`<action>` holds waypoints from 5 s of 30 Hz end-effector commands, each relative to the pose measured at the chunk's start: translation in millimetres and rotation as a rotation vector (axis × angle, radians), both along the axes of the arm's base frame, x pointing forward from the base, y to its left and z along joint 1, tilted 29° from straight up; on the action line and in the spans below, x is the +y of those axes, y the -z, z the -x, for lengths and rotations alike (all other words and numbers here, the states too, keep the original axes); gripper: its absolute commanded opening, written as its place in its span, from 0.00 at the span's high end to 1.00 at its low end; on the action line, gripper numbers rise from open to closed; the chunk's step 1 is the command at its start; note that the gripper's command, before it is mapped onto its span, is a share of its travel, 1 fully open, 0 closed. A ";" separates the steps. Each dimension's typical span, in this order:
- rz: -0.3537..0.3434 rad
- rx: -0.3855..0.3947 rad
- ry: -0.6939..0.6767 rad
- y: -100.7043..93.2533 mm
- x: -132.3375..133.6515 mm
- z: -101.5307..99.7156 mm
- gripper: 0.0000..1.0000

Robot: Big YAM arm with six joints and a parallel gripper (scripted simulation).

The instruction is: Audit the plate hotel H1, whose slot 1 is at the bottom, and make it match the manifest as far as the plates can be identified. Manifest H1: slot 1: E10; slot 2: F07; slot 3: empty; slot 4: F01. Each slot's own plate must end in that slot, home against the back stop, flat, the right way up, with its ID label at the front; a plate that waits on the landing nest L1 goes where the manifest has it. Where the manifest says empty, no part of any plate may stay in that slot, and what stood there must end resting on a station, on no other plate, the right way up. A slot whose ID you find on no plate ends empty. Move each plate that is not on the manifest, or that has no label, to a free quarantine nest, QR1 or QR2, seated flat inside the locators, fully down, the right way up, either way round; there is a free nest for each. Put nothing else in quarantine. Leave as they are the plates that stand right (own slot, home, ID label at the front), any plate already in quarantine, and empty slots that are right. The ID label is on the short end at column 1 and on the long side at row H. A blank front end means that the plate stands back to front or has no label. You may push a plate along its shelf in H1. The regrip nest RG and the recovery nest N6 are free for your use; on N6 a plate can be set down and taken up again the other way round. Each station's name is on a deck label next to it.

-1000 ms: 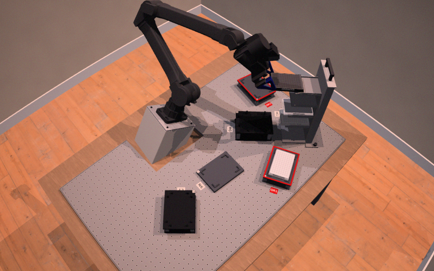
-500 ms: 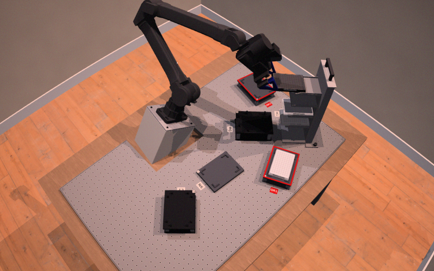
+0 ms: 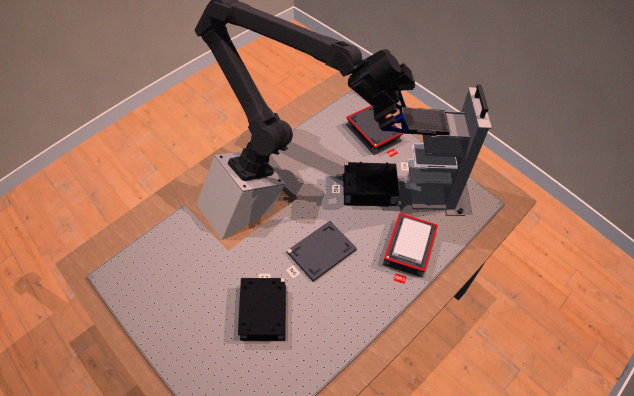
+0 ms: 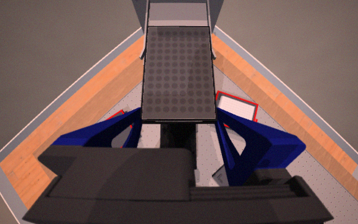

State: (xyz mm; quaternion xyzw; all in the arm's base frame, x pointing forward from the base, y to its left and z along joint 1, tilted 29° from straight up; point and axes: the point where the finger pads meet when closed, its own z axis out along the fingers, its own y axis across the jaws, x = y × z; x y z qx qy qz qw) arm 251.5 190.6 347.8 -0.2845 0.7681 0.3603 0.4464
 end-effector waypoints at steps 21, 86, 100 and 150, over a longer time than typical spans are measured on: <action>-0.015 -0.047 -0.002 -24.6 4.2 -3.7 0.14; -0.019 -0.047 -0.002 -22.7 26.1 -19.6 0.00; -0.001 -0.024 0.003 -10.0 10.2 -9.7 0.00; 0.001 -0.030 0.001 14.2 -36.7 37.8 0.00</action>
